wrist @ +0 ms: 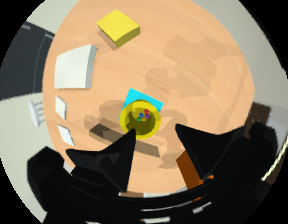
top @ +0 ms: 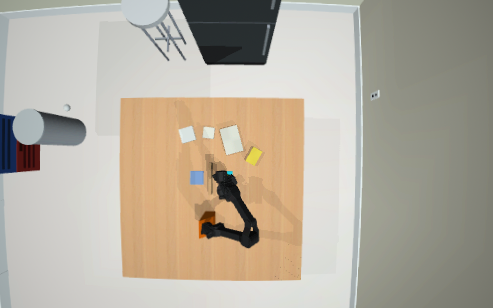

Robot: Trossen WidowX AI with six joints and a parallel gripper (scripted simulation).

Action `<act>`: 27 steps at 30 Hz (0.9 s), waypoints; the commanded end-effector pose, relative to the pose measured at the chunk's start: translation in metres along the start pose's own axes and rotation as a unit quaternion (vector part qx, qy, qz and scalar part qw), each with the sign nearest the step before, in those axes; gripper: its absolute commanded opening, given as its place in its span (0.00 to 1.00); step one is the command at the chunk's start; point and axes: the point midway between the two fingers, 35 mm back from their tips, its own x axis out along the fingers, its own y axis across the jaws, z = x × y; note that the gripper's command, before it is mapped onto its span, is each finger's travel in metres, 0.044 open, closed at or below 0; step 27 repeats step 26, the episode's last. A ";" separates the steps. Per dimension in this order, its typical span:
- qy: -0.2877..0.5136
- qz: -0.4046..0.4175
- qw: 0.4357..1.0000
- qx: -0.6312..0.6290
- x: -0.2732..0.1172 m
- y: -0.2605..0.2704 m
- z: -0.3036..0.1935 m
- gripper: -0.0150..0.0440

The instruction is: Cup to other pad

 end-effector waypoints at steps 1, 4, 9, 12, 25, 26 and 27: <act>0.000 0.000 1.000 -0.001 -0.002 0.000 0.000 0.95; 0.001 0.001 1.000 -0.001 -0.009 0.001 0.000 1.00; 0.002 0.001 1.000 0.000 -0.029 0.002 -0.001 1.00; 0.001 0.001 1.000 0.001 -0.041 0.003 -0.001 1.00; -0.002 0.001 1.000 -0.001 -0.060 0.003 -0.001 1.00; -0.002 0.001 1.000 -0.001 -0.060 0.003 -0.001 1.00; -0.002 0.001 1.000 -0.001 -0.060 0.003 -0.001 1.00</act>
